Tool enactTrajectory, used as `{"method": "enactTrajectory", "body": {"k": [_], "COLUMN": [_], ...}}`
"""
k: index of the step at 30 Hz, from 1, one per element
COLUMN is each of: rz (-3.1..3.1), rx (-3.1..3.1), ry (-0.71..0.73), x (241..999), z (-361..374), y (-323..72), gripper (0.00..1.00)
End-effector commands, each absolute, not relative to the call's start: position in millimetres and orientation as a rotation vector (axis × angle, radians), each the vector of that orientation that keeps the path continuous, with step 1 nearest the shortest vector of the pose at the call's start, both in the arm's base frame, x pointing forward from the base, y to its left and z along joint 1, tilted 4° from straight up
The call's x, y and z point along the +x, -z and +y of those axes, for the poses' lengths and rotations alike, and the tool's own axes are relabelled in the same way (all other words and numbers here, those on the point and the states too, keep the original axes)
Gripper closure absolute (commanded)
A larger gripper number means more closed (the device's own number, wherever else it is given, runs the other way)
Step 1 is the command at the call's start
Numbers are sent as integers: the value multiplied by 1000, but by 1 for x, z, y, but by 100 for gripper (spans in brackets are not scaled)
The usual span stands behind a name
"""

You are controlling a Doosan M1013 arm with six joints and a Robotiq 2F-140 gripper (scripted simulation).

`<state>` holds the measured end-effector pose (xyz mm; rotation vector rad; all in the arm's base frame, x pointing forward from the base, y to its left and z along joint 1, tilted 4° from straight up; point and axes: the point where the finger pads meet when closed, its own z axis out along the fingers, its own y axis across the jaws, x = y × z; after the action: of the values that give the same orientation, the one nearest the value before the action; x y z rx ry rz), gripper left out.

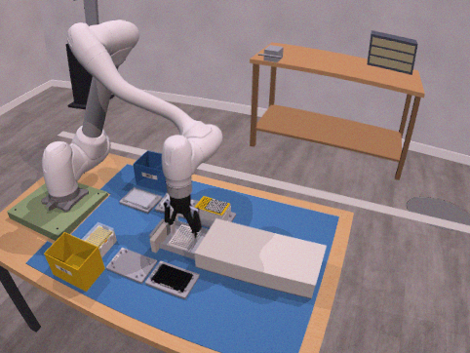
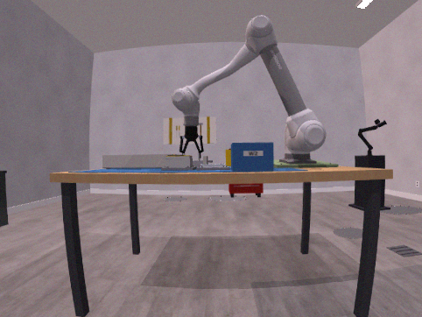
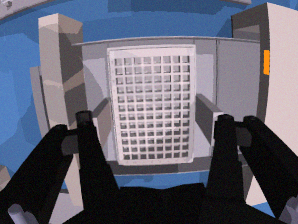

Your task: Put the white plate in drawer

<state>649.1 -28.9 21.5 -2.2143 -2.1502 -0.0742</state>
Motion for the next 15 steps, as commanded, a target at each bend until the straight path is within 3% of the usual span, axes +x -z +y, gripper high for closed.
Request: {"method": "enactTrajectory", "body": {"k": [1, 15], "rz": [-2150, -2150], "rx": [-2214, -2214], "ry": [75, 75], "x": [649, 649], "z": [-29, -28], "y": [-20, -16], "gripper": [100, 100]}}
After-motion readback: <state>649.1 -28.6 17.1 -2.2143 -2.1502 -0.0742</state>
